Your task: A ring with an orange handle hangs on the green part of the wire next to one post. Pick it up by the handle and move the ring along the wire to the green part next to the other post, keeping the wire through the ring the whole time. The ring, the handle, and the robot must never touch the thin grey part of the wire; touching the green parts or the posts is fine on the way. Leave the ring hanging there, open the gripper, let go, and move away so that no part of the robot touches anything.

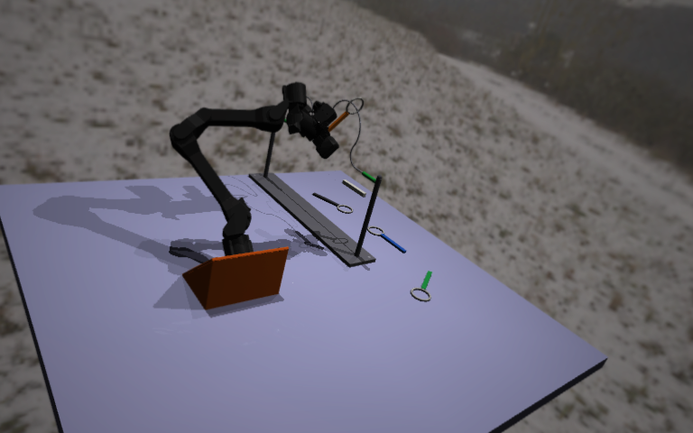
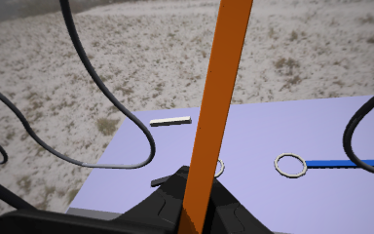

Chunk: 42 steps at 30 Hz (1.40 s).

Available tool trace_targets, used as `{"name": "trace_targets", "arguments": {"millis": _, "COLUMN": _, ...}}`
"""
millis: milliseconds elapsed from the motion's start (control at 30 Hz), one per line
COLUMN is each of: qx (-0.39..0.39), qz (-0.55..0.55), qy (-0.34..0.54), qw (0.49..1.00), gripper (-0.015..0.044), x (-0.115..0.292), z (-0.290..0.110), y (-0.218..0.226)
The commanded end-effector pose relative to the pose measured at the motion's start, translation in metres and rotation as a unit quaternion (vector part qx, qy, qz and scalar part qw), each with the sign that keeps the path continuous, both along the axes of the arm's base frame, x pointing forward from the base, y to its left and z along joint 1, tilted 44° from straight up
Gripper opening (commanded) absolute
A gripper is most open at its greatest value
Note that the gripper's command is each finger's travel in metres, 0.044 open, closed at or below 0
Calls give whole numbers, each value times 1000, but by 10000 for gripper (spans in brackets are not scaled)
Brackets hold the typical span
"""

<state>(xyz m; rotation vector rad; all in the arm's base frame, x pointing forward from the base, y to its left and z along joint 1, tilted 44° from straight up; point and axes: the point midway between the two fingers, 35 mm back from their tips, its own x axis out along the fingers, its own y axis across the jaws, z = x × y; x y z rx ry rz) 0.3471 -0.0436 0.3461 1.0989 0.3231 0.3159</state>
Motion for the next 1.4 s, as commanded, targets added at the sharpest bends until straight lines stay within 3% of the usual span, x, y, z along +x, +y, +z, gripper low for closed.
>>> {"name": "trace_targets", "arguments": {"millis": 0, "qx": 26, "qz": 3, "qy": -4, "qw": 1000, "gripper": -150, "x": -1, "z": 3, "y": 2}}
{"name": "trace_targets", "arguments": {"millis": 1367, "qx": 281, "qz": 5, "qy": -24, "qw": 959, "gripper": -150, "x": -1, "z": 22, "y": 6}}
